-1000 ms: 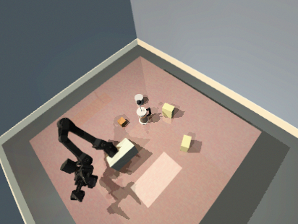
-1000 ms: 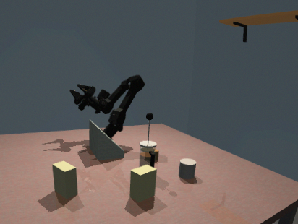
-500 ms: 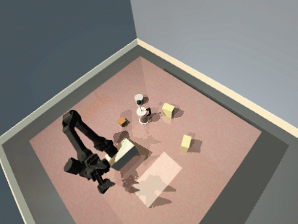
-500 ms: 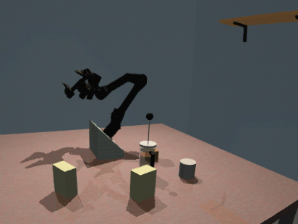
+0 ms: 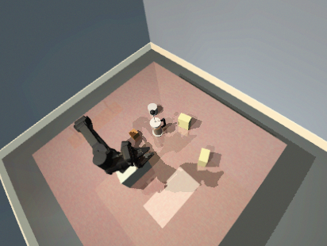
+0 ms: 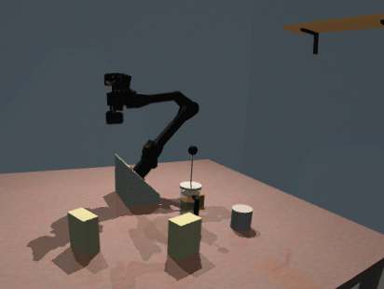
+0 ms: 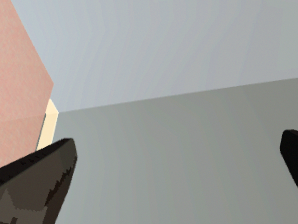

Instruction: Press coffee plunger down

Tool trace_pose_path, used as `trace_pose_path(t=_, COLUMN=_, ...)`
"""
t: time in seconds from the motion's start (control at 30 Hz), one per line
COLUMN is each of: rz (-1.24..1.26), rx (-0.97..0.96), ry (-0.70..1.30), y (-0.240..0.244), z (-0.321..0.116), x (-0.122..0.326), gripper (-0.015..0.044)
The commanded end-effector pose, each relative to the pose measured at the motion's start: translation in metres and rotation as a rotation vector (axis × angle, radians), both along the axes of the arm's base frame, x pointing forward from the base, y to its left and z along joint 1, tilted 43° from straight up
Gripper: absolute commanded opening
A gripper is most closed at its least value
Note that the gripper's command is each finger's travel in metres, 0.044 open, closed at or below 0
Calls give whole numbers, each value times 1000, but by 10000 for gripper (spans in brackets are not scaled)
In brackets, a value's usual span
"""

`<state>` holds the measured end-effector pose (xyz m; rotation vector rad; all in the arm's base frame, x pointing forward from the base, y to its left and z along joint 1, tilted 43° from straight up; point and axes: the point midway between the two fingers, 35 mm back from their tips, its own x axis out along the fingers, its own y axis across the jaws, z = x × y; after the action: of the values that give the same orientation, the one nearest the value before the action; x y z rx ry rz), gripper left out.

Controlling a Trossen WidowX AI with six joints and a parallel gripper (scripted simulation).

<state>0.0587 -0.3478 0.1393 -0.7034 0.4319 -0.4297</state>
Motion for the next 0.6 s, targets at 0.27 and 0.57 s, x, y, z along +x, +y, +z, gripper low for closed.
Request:
trace_pose_path(t=0.27, rz=310, rx=915, ry=-247, y=79, z=67, x=145, gripper=440)
trace_pose_path(t=0.57, rz=388, rx=1478, ry=-175, y=159, z=108, x=192, gripper=440)
